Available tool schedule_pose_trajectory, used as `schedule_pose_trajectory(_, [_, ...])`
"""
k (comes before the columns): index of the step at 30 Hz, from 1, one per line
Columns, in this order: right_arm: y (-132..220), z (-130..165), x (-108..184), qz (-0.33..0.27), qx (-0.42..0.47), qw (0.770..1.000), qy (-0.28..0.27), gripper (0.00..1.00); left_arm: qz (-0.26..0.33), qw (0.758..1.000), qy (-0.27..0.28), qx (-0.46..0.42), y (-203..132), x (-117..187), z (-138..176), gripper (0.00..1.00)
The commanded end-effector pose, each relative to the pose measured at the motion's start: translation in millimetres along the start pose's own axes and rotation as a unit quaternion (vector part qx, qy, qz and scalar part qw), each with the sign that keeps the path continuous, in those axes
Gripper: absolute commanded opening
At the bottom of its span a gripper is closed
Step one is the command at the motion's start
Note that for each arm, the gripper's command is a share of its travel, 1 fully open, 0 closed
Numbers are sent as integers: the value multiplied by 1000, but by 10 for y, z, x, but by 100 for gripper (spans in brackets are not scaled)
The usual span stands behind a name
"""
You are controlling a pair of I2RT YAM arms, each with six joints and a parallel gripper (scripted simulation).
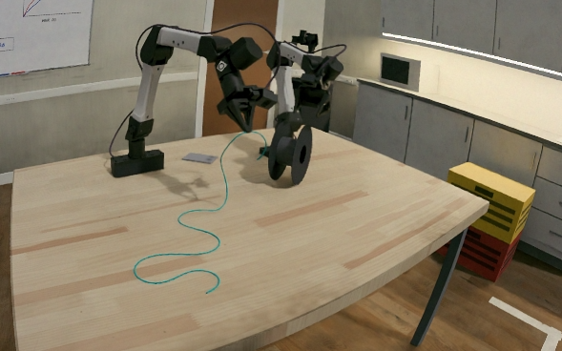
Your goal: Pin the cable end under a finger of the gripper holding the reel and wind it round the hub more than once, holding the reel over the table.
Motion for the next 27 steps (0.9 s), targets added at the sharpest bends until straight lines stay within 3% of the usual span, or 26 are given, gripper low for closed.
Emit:
schedule_pose_trajectory(1, [-14,34,106,7,-3,1000,2,0,1,1000,-9,-9,12,-73,21,75])
schedule_pose_trajectory(10, [13,31,92,5,-2,1000,2,0,-2,1000,-10,-8,91,-170,178,75])
schedule_pose_trajectory(27, [-8,8,27,6,-2,1000,2,0,-6,1000,-19,-17,41,-149,162,75])
Point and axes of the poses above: on each arm, the point where the finger pads meet when closed, its own x axis back along the fingers, its own y axis across the jaws, z = x × y, the point moved 5 cm from there along x, back along the fingers, and after that the axes turned 7 degrees about x, right-handed, at the moved point
